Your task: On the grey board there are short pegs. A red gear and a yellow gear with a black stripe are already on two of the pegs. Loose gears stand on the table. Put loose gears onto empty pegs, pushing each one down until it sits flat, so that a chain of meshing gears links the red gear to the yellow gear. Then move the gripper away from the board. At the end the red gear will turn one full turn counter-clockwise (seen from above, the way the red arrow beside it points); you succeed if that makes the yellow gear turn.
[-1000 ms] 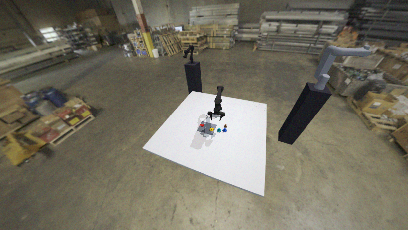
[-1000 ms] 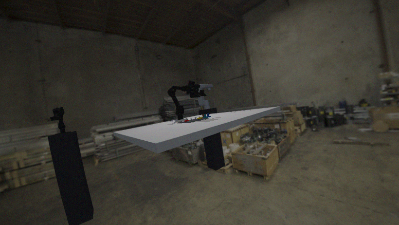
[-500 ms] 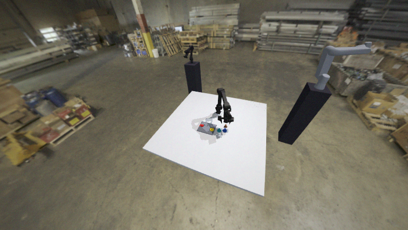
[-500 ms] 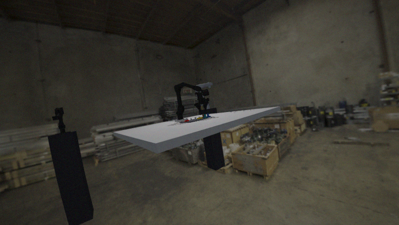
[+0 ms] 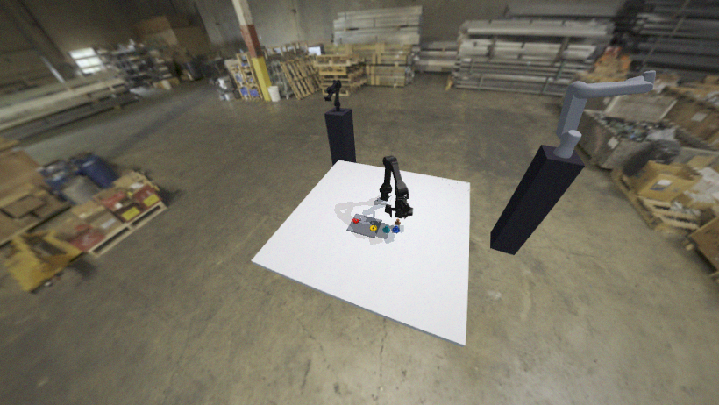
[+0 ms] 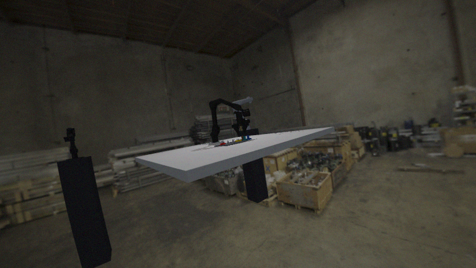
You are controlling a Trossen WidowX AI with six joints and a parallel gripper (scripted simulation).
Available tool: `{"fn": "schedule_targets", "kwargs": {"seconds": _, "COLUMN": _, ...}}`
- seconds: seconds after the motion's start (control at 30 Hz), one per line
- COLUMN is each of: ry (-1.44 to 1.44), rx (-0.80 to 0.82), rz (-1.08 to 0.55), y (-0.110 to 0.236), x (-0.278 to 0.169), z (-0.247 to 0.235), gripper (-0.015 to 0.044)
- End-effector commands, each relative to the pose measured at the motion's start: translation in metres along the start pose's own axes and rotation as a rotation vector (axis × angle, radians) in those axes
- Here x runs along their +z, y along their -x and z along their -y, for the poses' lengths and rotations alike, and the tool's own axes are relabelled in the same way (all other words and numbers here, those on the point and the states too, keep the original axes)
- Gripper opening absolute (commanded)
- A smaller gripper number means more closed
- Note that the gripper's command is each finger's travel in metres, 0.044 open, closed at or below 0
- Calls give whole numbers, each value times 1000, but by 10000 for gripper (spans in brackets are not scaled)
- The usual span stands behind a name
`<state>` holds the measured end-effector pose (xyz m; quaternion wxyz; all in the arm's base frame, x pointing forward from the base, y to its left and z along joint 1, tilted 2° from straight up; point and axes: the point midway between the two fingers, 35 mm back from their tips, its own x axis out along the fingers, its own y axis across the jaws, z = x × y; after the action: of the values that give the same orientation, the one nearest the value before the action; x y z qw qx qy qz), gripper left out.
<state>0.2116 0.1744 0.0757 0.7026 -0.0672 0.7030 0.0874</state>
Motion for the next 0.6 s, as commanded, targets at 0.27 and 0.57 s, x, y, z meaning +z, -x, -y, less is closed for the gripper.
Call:
{"fn": "schedule_targets", "kwargs": {"seconds": 0.27, "ry": -3, "rx": 5, "rz": 3, "y": -18, "x": 1, "z": -1, "gripper": 440}}
{"fn": "schedule_targets", "kwargs": {"seconds": 0.57, "ry": -3, "rx": 5, "rz": 3, "y": -26, "x": 0, "z": -1, "gripper": 414}}
